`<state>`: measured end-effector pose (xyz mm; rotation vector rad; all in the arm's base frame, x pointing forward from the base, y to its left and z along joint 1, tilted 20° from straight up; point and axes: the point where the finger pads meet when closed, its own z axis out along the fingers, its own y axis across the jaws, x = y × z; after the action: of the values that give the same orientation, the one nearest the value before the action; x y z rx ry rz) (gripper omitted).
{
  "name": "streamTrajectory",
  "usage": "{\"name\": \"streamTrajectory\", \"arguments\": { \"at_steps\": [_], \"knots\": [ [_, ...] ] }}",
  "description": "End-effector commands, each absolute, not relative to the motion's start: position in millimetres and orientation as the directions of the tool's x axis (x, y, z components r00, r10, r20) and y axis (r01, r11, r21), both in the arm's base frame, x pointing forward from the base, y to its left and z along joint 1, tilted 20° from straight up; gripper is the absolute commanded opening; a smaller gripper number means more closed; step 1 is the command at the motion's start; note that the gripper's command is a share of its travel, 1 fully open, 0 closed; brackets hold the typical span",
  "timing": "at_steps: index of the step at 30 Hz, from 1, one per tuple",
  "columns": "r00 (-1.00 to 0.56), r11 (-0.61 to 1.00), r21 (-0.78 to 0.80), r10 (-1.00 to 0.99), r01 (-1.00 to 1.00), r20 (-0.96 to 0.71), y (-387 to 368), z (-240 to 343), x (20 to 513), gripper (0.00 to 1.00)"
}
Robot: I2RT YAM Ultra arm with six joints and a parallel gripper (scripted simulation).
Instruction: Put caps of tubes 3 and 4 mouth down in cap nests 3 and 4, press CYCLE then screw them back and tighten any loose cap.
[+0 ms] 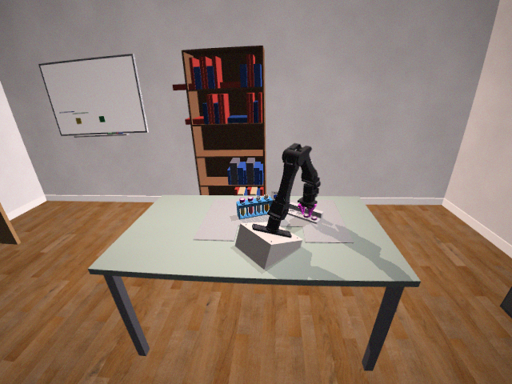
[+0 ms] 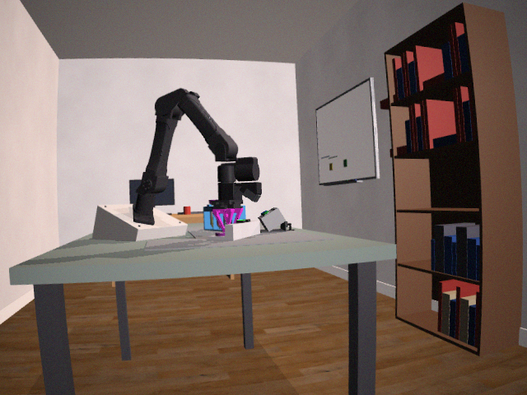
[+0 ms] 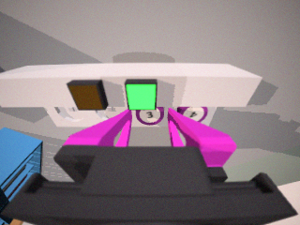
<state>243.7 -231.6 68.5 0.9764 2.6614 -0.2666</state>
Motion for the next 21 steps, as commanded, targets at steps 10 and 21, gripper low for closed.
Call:
{"name": "streamTrajectory", "arguments": {
  "at_steps": [10,21],
  "knots": [
    [-0.724,0.753,-0.072,0.595,0.654,-0.348,-233.5,70.6,245.6,0.47],
    [-0.724,0.753,-0.072,0.595,0.654,-0.348,-233.5,70.0,245.5,0.0]
  ]
}}
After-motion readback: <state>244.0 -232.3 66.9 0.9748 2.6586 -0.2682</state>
